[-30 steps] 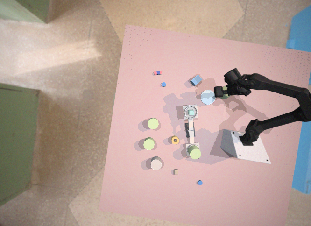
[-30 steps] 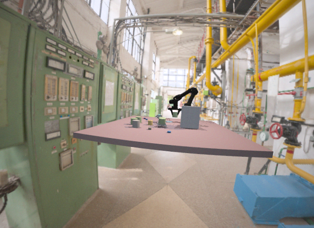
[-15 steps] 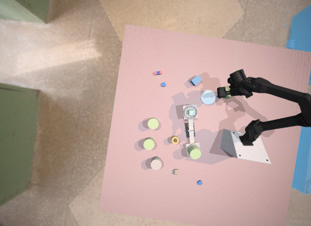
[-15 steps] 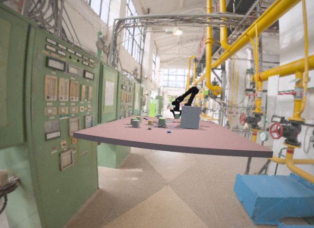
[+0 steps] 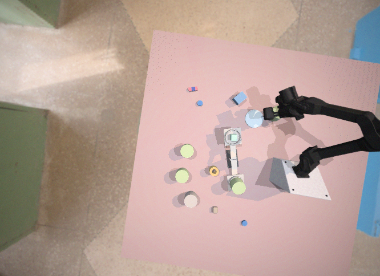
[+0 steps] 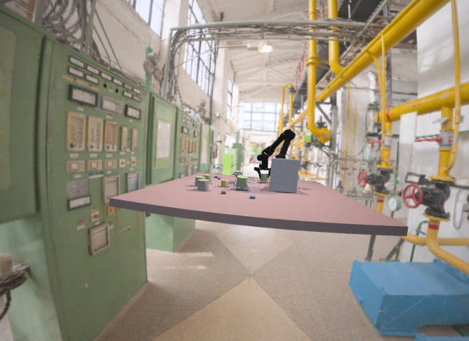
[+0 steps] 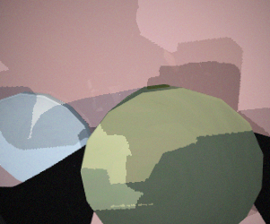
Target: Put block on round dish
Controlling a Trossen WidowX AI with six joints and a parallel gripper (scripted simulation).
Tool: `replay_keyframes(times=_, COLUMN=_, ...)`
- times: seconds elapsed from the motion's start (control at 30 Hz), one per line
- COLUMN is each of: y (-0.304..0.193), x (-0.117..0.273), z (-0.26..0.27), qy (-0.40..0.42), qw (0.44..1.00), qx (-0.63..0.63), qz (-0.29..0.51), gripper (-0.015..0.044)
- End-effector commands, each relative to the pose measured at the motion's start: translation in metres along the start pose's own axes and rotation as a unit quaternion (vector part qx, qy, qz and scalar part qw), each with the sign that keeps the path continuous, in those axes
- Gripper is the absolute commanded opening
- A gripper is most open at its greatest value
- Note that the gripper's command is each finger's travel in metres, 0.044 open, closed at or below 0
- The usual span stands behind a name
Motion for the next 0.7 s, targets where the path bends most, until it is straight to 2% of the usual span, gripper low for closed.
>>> replay_keyframes(times=0.0, y=-0.0008, x=-0.0063, z=0.0004, qy=0.002, qw=1.000, qx=0.002, qz=0.001, gripper=0.0000)
replay_keyframes(times=0.13, y=-0.0009, x=-0.0129, z=0.0002, qy=0.002, qw=1.000, qx=0.002, qz=0.001, gripper=0.0000)
replay_keyframes(times=0.67, y=-0.0005, x=-0.0053, z=0.0003, qy=0.000, qw=1.000, qx=0.001, qz=0.001, gripper=0.0420)
Point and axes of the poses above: the point midway between the two fingers, 35 mm back from their tips, its own x axis back along the fingers, its own z axis across the jaws, y = z × x, the point moved 7 cm from there along x, back along the fingers, and after that the axes turned 1 degree about -x, right-handed, at the moved point
